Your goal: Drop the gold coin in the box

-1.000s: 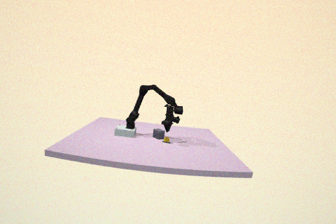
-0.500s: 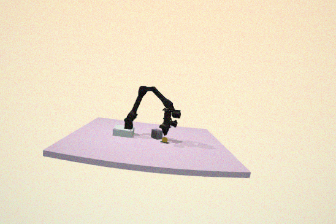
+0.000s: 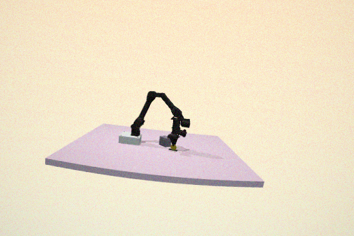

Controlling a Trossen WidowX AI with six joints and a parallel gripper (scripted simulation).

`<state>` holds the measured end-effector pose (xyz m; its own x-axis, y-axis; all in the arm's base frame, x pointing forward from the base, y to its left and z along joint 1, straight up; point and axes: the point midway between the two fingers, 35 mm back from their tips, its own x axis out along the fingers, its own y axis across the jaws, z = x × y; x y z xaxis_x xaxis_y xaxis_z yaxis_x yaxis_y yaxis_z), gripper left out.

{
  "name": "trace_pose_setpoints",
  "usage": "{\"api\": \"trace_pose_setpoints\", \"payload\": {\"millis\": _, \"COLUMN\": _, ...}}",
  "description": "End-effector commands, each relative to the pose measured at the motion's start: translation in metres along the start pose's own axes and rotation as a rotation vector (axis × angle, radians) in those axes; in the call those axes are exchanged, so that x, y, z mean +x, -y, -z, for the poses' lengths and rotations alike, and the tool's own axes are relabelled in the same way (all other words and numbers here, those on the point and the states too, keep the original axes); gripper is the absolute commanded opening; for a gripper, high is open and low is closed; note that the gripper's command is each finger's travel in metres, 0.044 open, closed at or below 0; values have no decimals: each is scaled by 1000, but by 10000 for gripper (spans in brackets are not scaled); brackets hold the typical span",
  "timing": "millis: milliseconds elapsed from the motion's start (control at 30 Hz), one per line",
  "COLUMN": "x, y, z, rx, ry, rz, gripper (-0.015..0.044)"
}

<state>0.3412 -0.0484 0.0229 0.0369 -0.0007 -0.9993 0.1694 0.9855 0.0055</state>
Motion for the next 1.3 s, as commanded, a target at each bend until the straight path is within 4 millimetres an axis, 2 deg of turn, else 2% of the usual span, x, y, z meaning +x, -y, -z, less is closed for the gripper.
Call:
{"api": "trace_pose_setpoints", "payload": {"millis": 0, "x": 8, "y": 1, "z": 0, "rx": 6, "ry": -1, "rz": 5, "gripper": 161}}
{"api": "trace_pose_setpoints", "payload": {"millis": 500, "x": 29, "y": 1, "z": 2, "rx": 6, "ry": -1, "rz": 5, "gripper": 161}}
{"api": "trace_pose_setpoints", "payload": {"millis": 700, "x": 29, "y": 1, "z": 2, "rx": 6, "ry": -1, "rz": 5, "gripper": 3}}
{"api": "trace_pose_setpoints", "payload": {"millis": 1100, "x": 29, "y": 1, "z": 2, "rx": 6, "ry": -1, "rz": 5, "gripper": 0}}
{"api": "trace_pose_setpoints", "payload": {"millis": 1267, "x": 18, "y": 1, "z": 0, "rx": 6, "ry": -1, "rz": 5, "gripper": 0}}
